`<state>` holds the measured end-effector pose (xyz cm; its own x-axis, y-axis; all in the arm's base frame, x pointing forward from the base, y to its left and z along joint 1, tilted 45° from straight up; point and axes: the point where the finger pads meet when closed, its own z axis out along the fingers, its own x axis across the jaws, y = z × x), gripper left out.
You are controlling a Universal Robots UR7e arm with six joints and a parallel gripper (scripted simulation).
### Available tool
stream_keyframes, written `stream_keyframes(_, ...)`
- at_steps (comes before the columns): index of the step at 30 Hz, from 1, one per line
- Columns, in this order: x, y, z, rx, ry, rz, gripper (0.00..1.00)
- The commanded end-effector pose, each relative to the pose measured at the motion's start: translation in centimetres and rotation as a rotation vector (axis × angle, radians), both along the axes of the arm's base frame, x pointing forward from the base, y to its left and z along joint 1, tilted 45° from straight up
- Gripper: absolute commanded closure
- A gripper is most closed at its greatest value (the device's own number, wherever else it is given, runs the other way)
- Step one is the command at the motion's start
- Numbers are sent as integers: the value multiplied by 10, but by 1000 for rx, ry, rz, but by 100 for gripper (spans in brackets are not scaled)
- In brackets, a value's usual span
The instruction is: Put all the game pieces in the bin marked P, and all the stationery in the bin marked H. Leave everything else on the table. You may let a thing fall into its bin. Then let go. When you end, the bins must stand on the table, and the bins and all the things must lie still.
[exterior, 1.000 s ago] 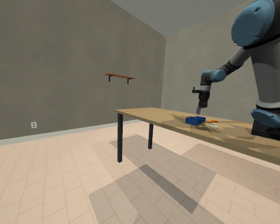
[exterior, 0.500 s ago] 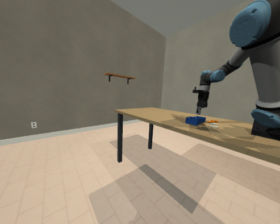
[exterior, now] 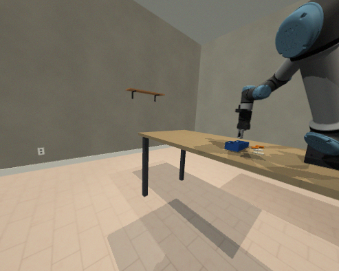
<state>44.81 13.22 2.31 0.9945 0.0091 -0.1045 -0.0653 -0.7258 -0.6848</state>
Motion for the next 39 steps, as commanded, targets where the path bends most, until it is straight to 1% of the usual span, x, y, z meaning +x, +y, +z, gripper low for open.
stream_keyframes(1, 0, 0, 0, 26, -102, 117, 68)
stream_keyframes(4, 0, 0, 0, 38, -145, 167, 68)
stream_keyframes(20, 0, -1, 0, 38, -145, 167, 68)
stream_keyframes(39, -3, 23, -24, 38, -145, 167, 68)
